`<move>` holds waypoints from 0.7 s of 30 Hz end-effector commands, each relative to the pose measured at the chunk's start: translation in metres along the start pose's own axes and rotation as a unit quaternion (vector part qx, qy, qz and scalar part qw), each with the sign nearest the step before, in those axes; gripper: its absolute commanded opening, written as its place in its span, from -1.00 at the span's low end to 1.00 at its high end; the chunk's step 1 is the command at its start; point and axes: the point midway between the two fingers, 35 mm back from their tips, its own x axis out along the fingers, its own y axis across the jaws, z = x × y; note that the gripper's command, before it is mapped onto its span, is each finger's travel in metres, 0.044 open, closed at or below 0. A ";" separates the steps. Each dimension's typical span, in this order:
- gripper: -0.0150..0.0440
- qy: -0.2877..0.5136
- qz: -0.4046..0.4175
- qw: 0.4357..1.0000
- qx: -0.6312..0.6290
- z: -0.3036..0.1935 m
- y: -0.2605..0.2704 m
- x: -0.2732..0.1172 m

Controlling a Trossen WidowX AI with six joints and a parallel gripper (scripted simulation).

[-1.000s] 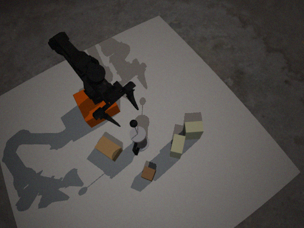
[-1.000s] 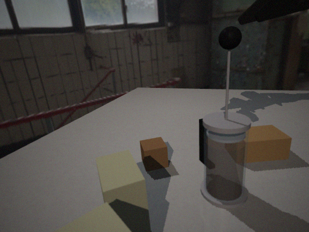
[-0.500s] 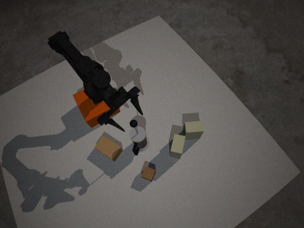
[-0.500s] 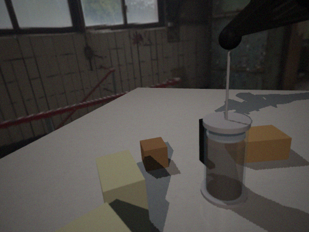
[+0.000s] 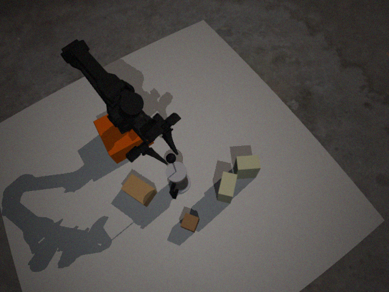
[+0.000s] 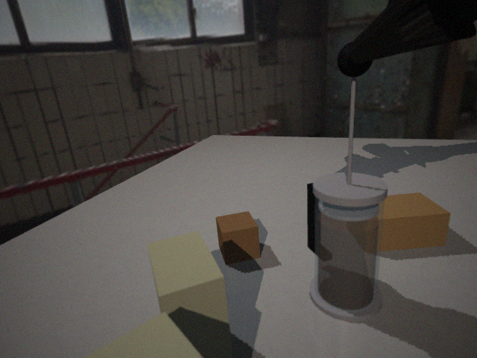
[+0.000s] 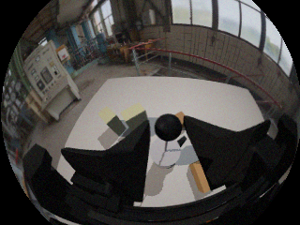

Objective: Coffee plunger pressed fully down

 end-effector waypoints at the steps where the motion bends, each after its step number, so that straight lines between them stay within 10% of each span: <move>1: -0.08 -0.001 -0.002 1.000 0.002 0.000 -0.001 0.000; 21: -0.08 -0.001 -0.002 1.000 0.002 -0.011 -0.001 0.011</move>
